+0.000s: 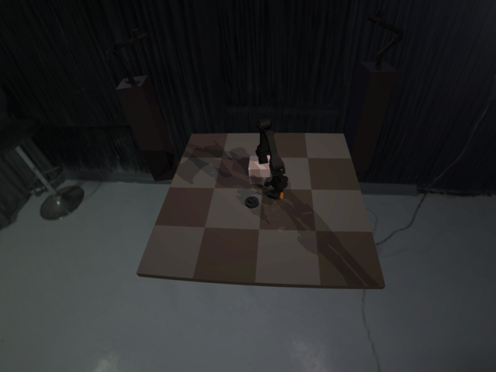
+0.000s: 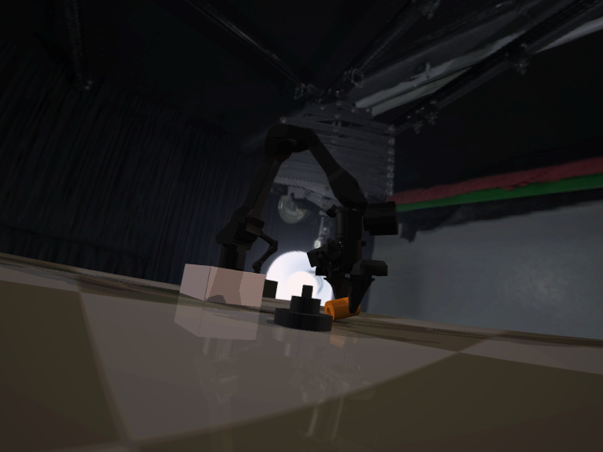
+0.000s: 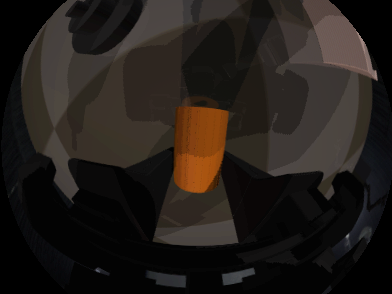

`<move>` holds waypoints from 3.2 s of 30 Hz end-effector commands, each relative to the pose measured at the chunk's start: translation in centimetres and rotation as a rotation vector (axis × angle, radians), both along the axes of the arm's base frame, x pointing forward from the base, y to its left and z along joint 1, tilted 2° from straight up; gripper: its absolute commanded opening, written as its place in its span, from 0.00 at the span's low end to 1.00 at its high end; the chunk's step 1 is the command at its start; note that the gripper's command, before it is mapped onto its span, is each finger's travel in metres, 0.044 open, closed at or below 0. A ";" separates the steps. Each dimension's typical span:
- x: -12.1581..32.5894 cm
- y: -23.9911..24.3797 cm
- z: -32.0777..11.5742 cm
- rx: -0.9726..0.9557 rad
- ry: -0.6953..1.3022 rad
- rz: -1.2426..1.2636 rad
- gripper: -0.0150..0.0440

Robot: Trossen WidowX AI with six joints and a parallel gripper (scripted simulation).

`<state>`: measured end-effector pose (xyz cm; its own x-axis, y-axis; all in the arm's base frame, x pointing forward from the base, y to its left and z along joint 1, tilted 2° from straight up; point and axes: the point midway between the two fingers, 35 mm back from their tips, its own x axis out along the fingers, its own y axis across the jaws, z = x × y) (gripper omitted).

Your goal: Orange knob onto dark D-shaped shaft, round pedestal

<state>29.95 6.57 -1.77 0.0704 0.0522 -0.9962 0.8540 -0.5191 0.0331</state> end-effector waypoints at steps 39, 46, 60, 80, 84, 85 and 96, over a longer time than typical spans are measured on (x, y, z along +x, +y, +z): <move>-2.2 -3.6 0.7 0.546 -0.332 0.024 0.56; -2.6 -4.3 0.5 0.649 -0.394 0.028 0.56; -2.9 -4.7 0.4 0.717 -0.430 0.028 0.65; -2.9 -4.7 0.4 0.717 -0.430 0.028 0.69; -2.9 -4.7 0.4 0.717 -0.430 0.028 0.69; -2.9 -4.7 0.4 0.717 -0.430 0.028 0.69; -2.9 -4.7 0.4 0.717 -0.430 0.028 1.00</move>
